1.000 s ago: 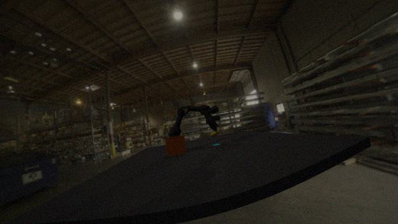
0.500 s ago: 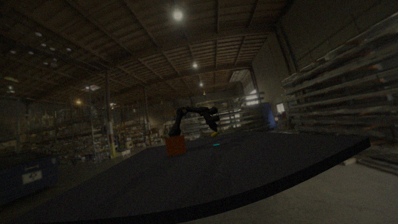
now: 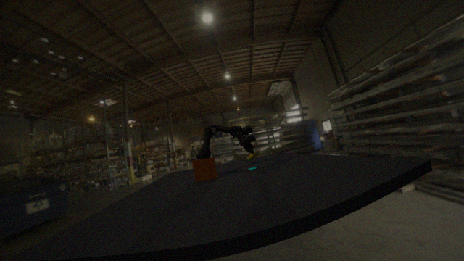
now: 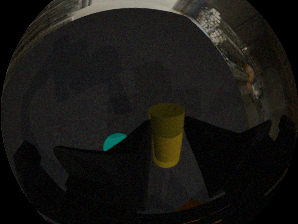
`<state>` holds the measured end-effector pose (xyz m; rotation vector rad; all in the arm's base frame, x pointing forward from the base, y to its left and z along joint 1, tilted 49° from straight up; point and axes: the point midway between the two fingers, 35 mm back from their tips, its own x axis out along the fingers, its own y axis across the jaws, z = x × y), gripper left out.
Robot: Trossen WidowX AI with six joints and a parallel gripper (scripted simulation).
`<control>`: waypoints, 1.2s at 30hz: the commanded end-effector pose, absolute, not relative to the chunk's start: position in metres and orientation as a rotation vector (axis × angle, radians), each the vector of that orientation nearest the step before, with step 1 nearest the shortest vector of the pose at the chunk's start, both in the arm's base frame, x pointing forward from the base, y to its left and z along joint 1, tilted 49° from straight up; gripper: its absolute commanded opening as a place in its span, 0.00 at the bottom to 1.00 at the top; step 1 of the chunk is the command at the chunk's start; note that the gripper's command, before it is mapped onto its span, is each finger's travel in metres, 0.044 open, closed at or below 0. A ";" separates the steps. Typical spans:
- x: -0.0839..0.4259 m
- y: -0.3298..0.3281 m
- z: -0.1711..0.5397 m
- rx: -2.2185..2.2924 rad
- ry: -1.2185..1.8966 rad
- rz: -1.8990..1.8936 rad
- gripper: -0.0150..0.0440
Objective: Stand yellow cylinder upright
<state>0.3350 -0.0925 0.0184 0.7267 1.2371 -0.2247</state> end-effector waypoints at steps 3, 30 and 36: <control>0.336 -0.093 0.021 0.713 1.196 -0.252 0.43; 0.338 -0.092 0.022 0.692 1.035 -0.343 0.43; 0.338 -0.091 0.024 0.691 0.996 -0.361 0.43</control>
